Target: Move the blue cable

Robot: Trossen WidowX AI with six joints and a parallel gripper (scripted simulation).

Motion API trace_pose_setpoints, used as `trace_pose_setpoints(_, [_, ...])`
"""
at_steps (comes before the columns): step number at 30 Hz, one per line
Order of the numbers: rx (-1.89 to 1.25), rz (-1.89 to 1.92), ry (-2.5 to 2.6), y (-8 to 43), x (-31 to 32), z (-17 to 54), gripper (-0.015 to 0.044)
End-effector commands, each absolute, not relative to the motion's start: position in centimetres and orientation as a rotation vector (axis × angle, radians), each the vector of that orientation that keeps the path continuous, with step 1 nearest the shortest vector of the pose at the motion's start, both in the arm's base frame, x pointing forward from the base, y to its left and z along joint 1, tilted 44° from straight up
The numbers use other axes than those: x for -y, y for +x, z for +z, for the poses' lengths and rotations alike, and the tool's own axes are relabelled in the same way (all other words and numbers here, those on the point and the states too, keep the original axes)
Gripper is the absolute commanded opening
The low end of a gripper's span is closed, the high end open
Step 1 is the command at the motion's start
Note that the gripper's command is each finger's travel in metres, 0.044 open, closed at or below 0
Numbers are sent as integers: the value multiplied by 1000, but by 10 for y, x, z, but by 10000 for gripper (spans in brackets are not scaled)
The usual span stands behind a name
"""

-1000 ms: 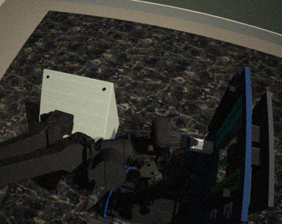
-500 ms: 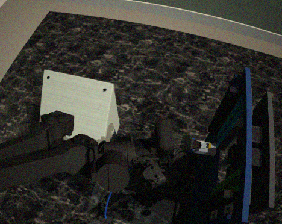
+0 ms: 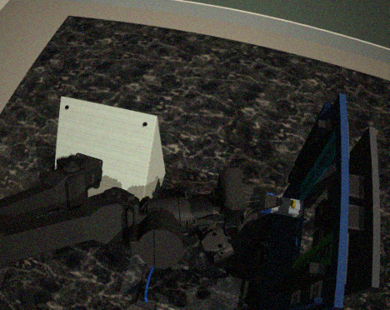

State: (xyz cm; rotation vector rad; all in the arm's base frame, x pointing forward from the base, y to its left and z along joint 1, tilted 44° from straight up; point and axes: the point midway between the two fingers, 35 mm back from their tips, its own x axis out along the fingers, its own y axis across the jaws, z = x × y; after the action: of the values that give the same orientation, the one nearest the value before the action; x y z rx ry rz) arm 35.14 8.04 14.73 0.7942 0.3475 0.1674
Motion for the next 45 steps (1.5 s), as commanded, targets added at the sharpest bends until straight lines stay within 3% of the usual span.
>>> trace_pose_setpoints(1, [-340,181,789,354,-82,152,0])
trace_pose_setpoints(45, [-338,183,789,373,-81,156,0])
